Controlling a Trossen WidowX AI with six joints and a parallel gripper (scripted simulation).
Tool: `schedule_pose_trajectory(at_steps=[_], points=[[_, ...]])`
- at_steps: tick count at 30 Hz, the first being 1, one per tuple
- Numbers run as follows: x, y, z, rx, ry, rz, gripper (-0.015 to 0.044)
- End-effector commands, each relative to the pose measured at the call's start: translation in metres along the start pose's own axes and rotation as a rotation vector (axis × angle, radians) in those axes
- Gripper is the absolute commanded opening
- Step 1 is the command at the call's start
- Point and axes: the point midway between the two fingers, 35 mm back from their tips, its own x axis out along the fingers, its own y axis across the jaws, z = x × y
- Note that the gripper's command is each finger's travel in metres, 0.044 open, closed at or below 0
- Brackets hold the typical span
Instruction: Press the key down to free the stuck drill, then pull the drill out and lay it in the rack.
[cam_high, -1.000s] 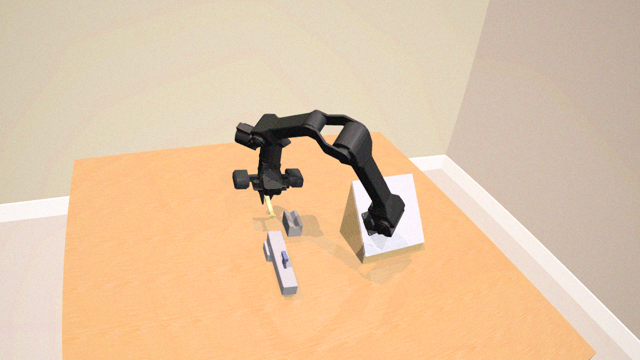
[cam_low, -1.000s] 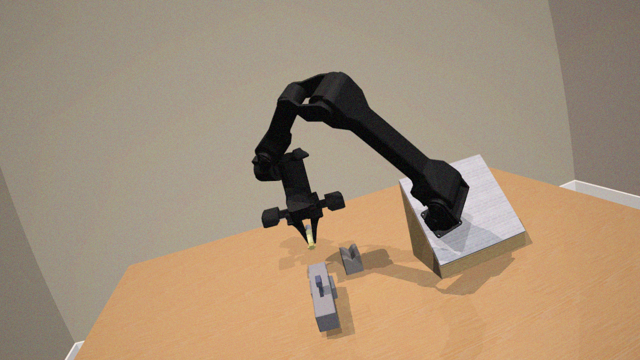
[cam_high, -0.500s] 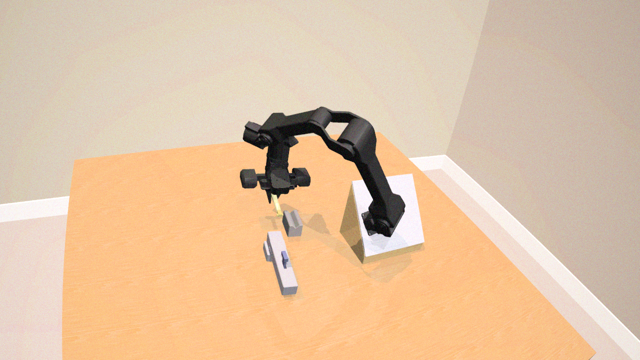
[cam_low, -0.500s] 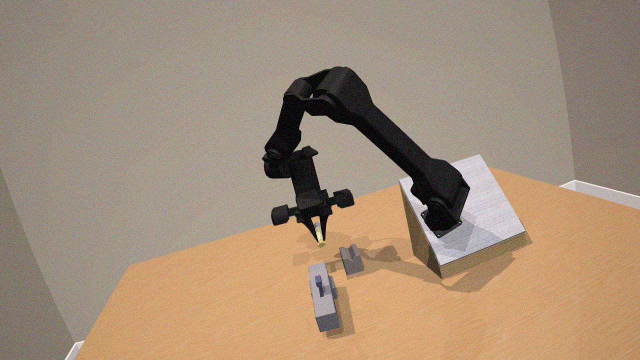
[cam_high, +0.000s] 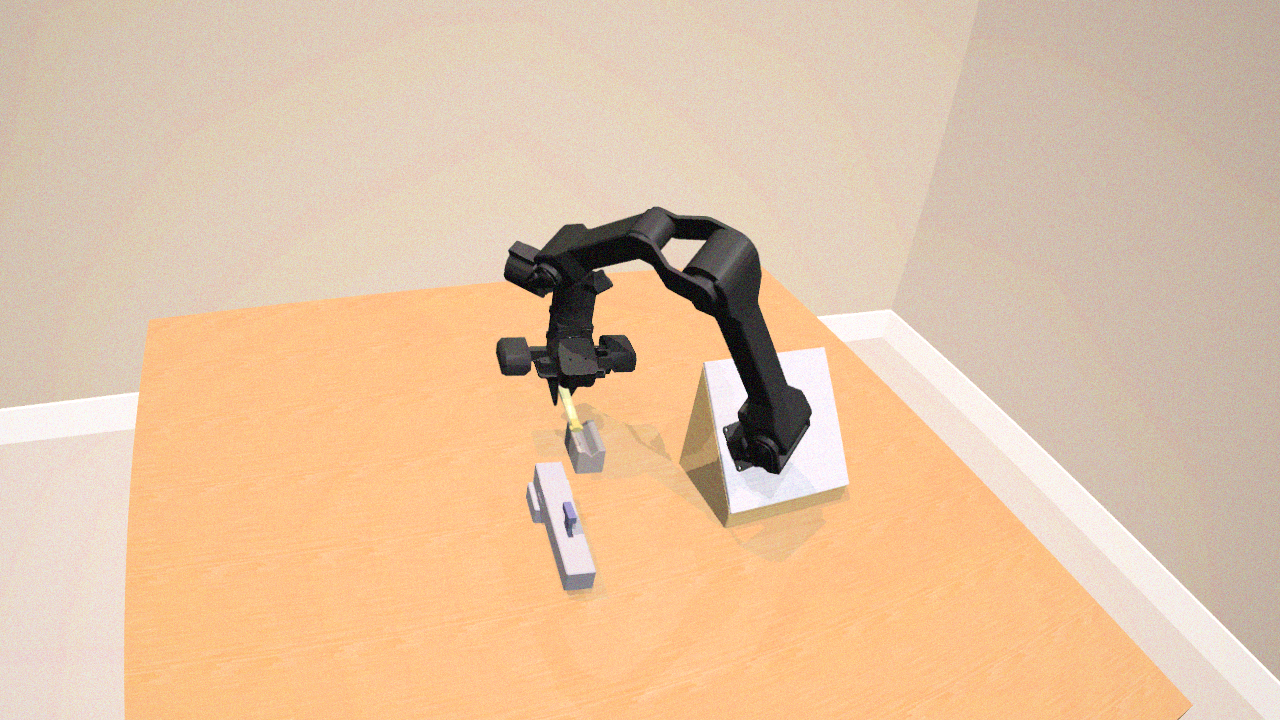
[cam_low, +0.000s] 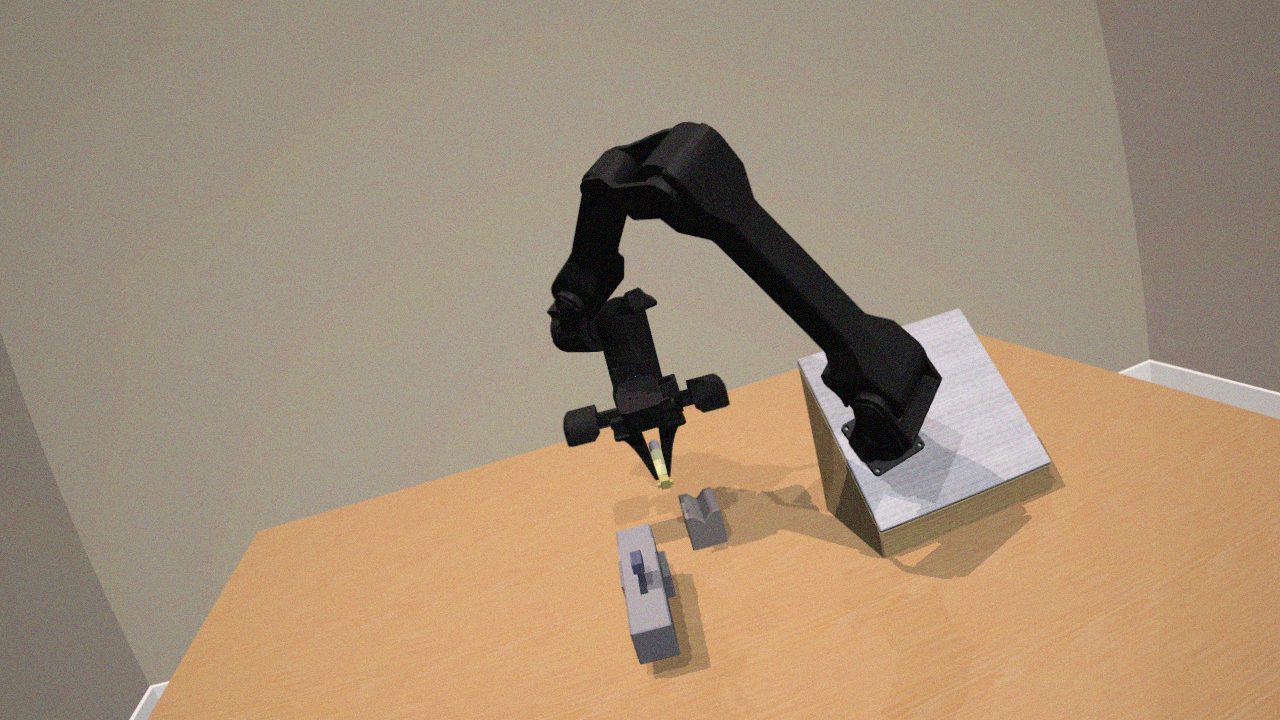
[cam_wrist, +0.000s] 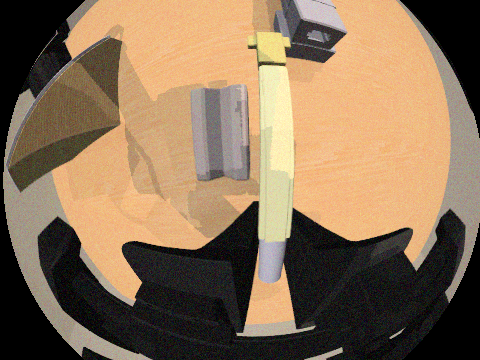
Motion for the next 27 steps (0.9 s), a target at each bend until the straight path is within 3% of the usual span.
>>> schedule_pose_trajectory(at_steps=[1, 27], points=[[0.002, 0.008, -0.001, -0.002, 0.0, 0.004, 0.0], [0.023, 0.031, -0.007, -0.001, 0.001, 0.004, 0.0]])
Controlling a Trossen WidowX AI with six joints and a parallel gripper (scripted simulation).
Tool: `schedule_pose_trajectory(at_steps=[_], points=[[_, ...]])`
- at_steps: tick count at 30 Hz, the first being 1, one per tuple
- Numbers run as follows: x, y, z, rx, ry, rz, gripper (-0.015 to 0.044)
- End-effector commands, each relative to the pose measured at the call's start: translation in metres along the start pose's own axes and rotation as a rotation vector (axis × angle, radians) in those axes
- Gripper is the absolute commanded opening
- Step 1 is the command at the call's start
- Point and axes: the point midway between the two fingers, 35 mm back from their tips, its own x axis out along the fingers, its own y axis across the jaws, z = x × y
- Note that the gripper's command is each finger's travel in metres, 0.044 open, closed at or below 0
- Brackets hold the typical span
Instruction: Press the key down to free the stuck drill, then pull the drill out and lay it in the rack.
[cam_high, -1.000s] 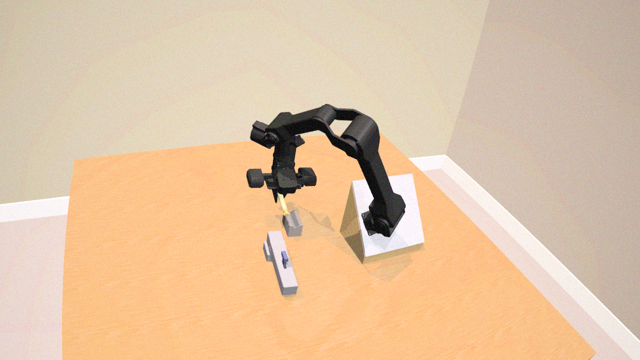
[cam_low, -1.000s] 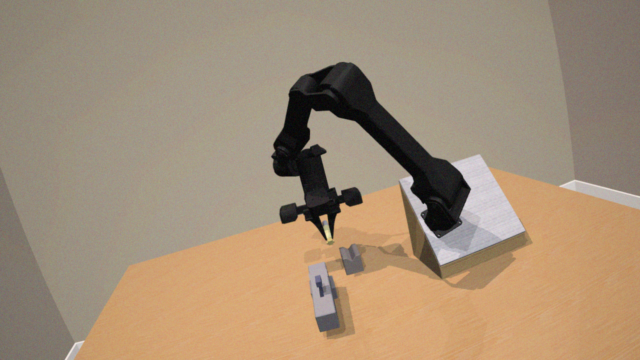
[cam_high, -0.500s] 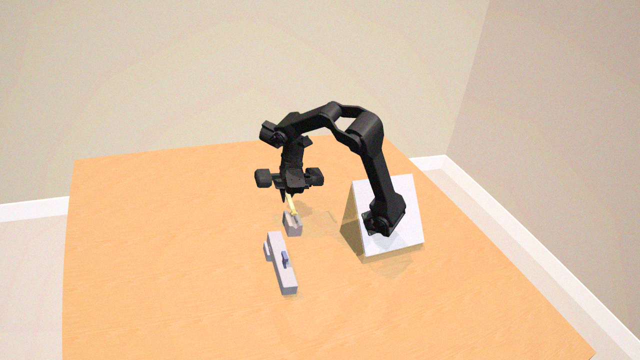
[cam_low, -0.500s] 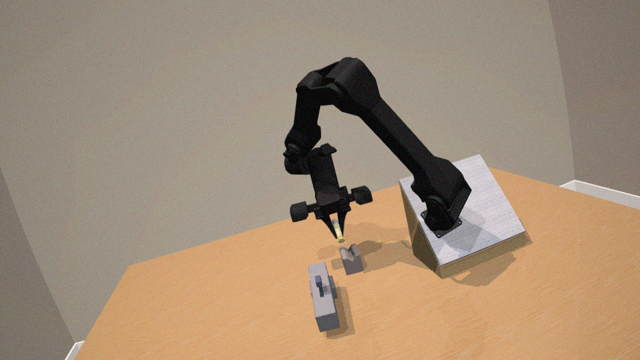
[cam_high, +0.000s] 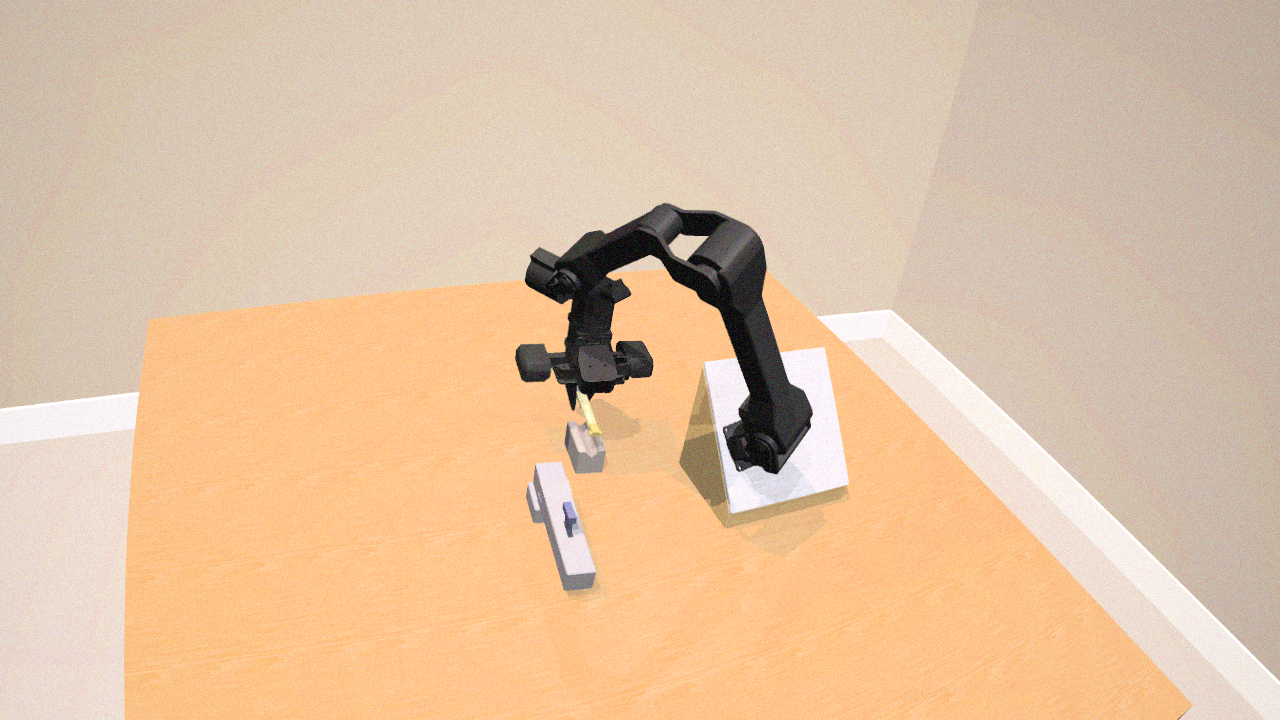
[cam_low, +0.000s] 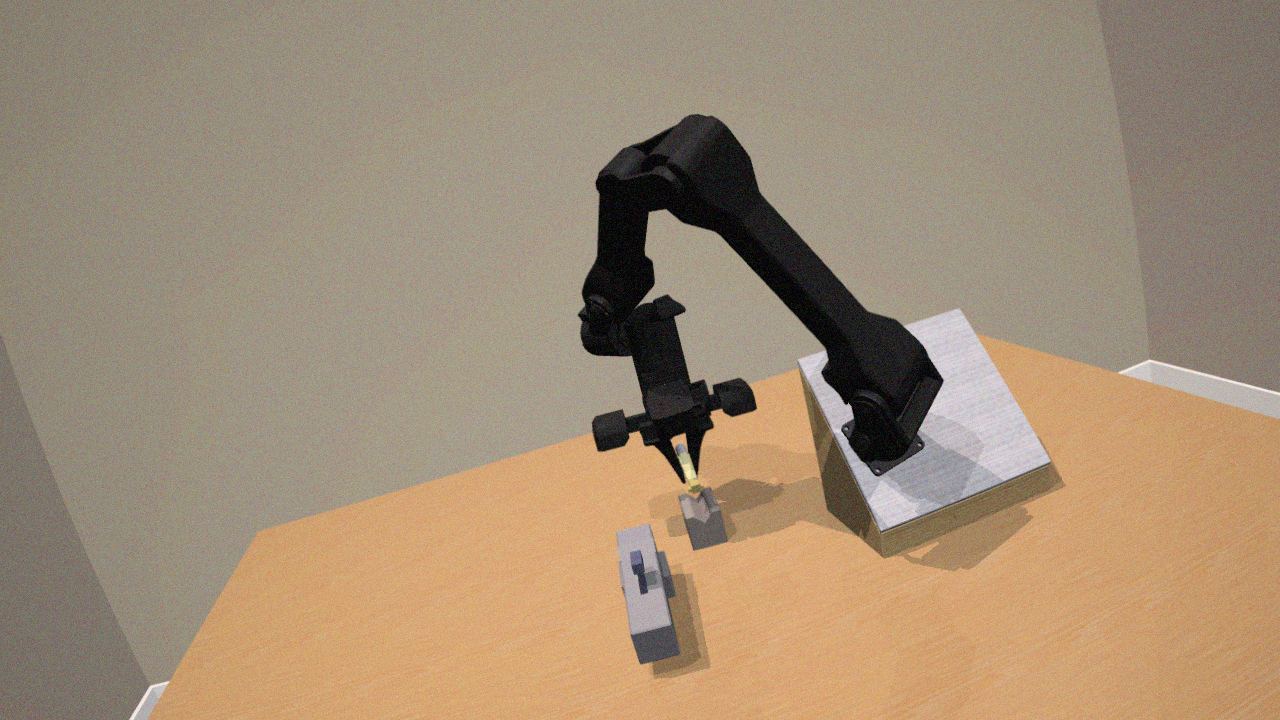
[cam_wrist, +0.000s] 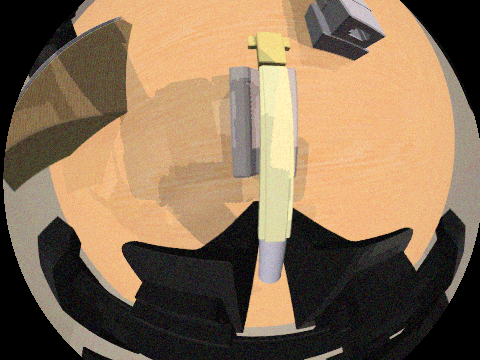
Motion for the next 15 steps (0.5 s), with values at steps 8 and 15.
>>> schedule_pose_trajectory(at_steps=[8, 15], points=[[0.017, 0.002, 0.003, 0.004, -0.007, 0.002, 0.0], [0.022, 0.002, 0.002, 0.004, -0.007, 0.002, 0.0]])
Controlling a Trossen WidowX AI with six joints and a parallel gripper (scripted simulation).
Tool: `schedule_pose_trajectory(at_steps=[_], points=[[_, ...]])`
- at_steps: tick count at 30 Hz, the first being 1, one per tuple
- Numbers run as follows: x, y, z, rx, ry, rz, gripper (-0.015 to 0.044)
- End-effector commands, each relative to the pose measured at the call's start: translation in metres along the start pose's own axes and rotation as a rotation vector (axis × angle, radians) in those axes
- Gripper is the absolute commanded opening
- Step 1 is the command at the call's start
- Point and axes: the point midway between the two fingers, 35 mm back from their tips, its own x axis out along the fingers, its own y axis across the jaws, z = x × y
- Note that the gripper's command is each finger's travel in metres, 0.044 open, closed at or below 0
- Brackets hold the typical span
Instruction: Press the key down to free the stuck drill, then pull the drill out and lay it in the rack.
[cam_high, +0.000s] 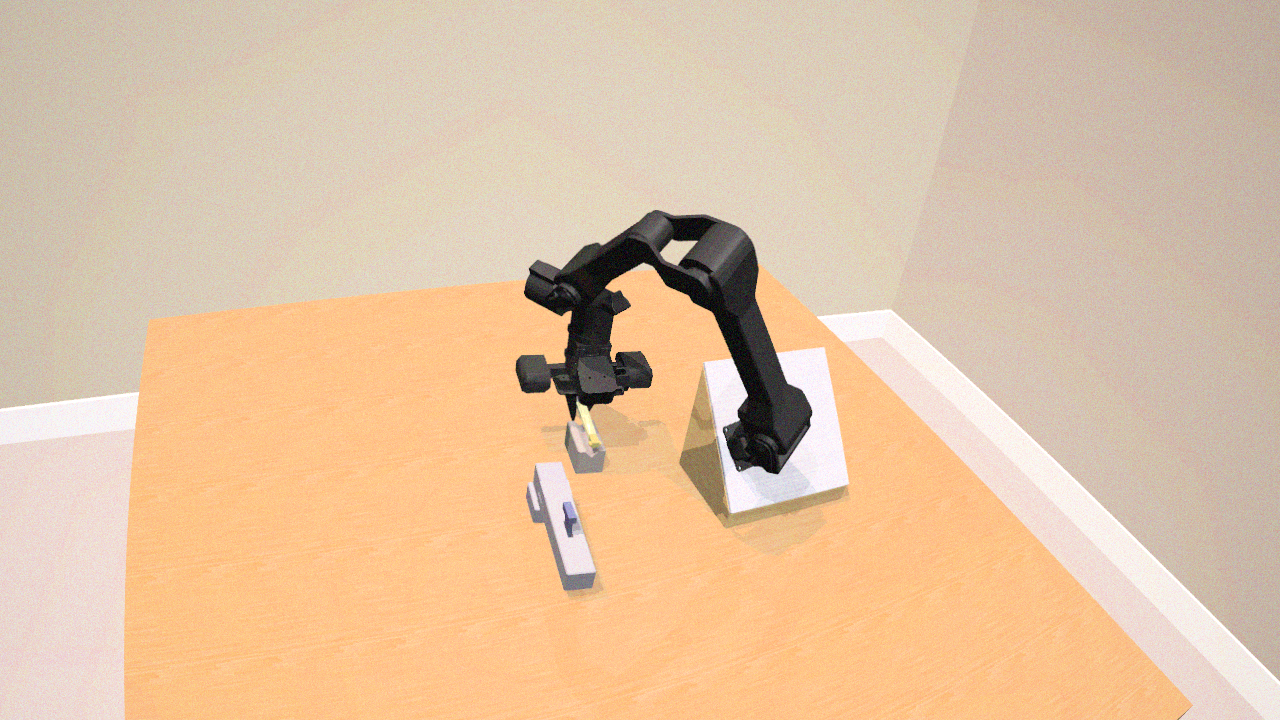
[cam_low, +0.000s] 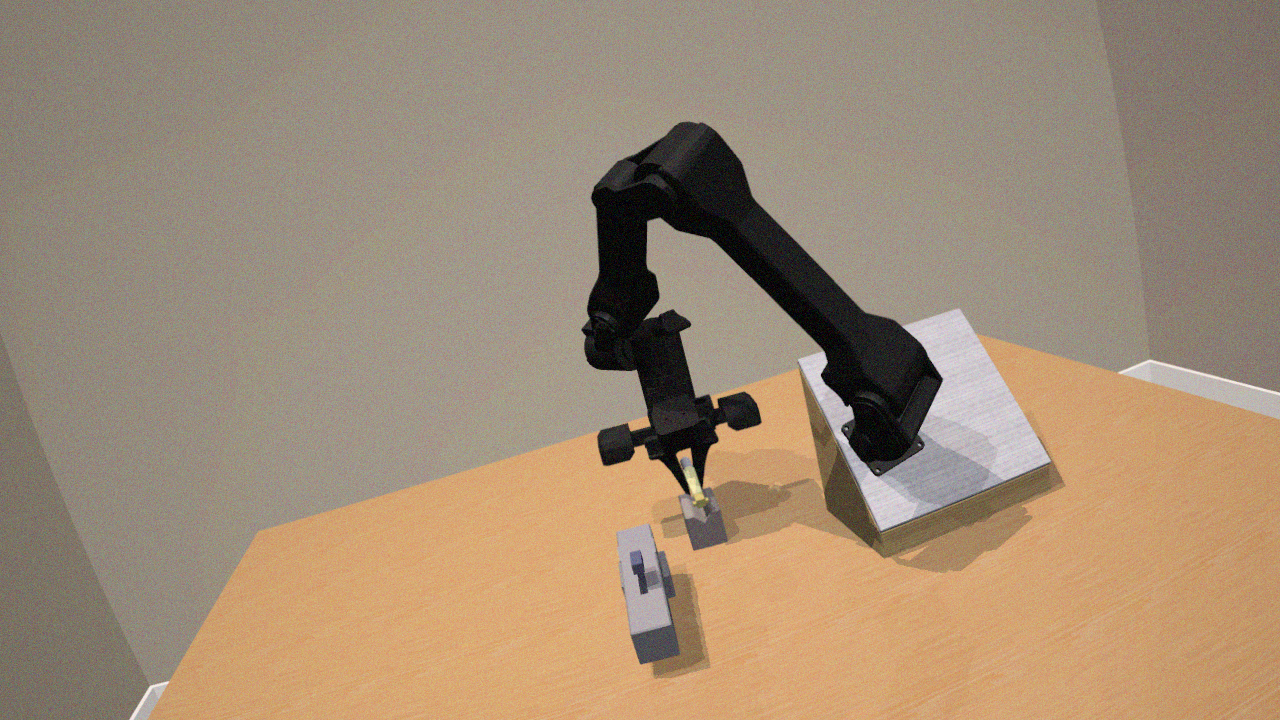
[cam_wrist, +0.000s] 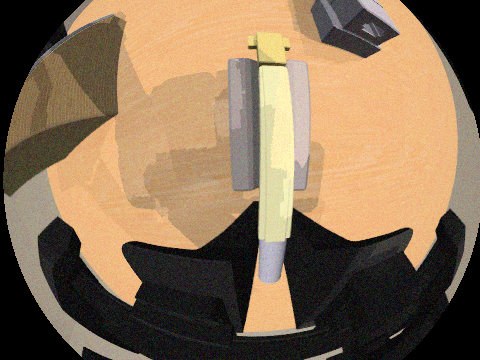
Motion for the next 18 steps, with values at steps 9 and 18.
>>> schedule_pose_trajectory(at_steps=[9, 18], points=[[0.014, 0.0, 0.0, 0.004, -0.005, 0.0, 0.0], [0.014, -0.001, -0.001, 0.001, -0.001, -0.003, 0.0105]])
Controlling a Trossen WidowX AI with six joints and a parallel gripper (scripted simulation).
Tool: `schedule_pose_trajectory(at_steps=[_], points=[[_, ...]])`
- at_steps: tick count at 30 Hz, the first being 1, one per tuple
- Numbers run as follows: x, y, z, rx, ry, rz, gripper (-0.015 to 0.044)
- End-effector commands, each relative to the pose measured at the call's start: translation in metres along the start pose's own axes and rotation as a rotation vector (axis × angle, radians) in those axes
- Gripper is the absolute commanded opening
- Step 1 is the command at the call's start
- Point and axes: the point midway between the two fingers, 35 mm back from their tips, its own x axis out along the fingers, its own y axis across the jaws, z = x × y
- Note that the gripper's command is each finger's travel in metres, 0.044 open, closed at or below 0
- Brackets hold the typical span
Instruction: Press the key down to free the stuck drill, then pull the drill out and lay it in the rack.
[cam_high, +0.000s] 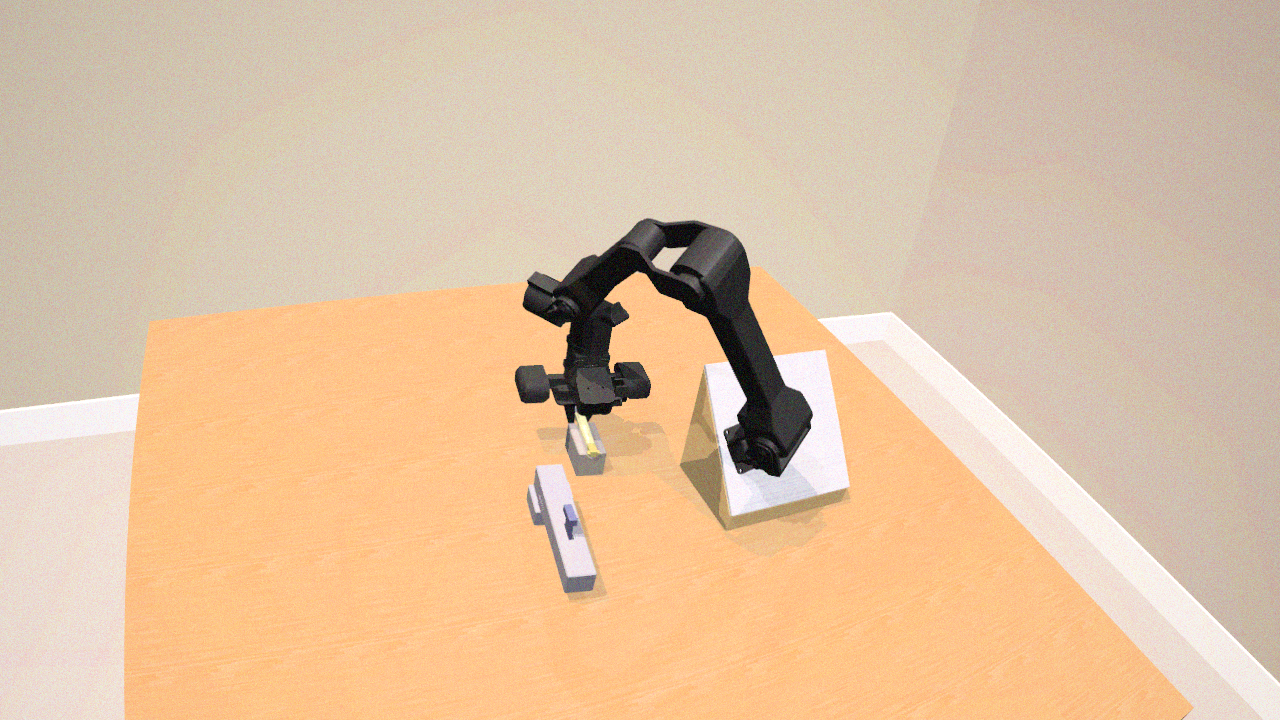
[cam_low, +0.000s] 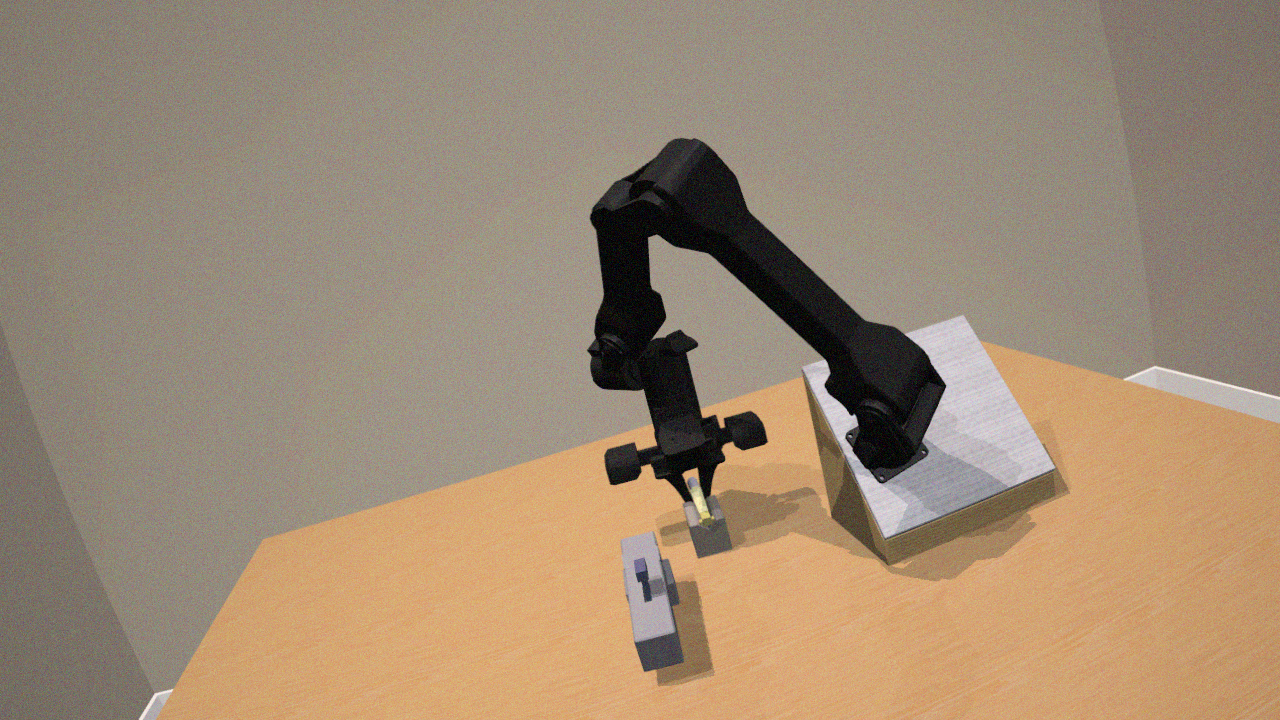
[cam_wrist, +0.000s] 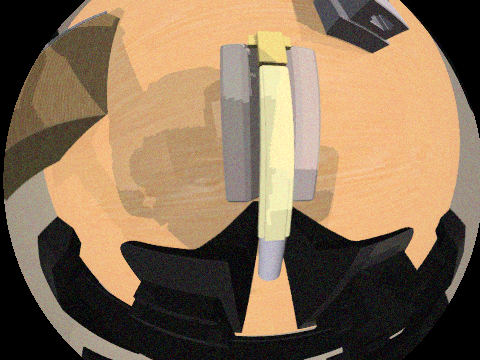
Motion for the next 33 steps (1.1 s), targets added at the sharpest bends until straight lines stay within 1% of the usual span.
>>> schedule_pose_trajectory(at_steps=[1, 13, 30, 32, 33], points=[[0.0, 0.0, 0.0, 0.0, 0.0, 0.0, 0.0131], [0.0, 0.0, 0.0, 0.0, 0.0, 0.0, 0.044], [-0.077, 0.0, -0.001, 0.004, -0.001, 0.003, 0.044], [-0.081, 0.0, -0.001, 0.004, -0.001, 0.003, 0.044], [-0.072, -0.003, 0.0, -0.002, 0.008, 0.001, 0.044]])
